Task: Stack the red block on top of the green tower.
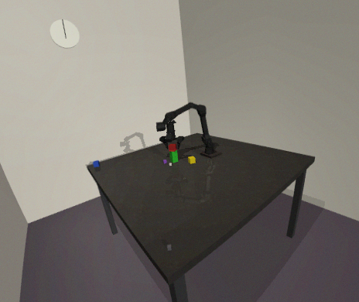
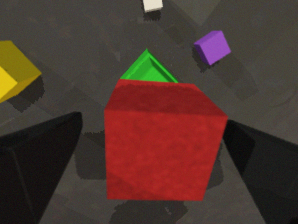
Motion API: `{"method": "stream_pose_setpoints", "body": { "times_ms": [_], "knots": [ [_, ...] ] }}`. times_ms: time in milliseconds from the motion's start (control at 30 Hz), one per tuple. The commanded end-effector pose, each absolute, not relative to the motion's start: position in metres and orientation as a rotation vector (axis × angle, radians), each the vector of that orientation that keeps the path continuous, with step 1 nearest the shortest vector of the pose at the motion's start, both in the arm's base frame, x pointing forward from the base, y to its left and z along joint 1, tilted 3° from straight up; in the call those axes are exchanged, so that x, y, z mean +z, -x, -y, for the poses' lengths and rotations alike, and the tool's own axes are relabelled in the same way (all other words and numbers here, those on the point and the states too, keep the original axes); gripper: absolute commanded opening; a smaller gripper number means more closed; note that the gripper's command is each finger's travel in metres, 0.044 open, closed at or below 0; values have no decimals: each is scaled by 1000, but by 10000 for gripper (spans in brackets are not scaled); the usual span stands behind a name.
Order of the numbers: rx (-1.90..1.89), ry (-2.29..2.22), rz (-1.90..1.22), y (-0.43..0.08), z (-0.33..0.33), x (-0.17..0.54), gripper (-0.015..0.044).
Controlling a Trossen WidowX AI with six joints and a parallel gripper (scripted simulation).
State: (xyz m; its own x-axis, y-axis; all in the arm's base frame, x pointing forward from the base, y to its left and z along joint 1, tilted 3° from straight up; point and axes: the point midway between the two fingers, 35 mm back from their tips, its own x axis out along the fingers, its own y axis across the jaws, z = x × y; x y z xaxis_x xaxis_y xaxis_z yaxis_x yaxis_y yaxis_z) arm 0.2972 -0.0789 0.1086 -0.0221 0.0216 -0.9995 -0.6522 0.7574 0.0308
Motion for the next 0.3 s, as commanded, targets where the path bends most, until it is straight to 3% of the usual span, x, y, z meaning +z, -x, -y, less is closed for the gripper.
{"method": "stream_pose_setpoints", "body": {
  "times_ms": [0,267],
  "knots": [
    [579,535,-1511,-297,79,108,440],
    [579,535,-1511,-297,79,108,440]
  ]
}}
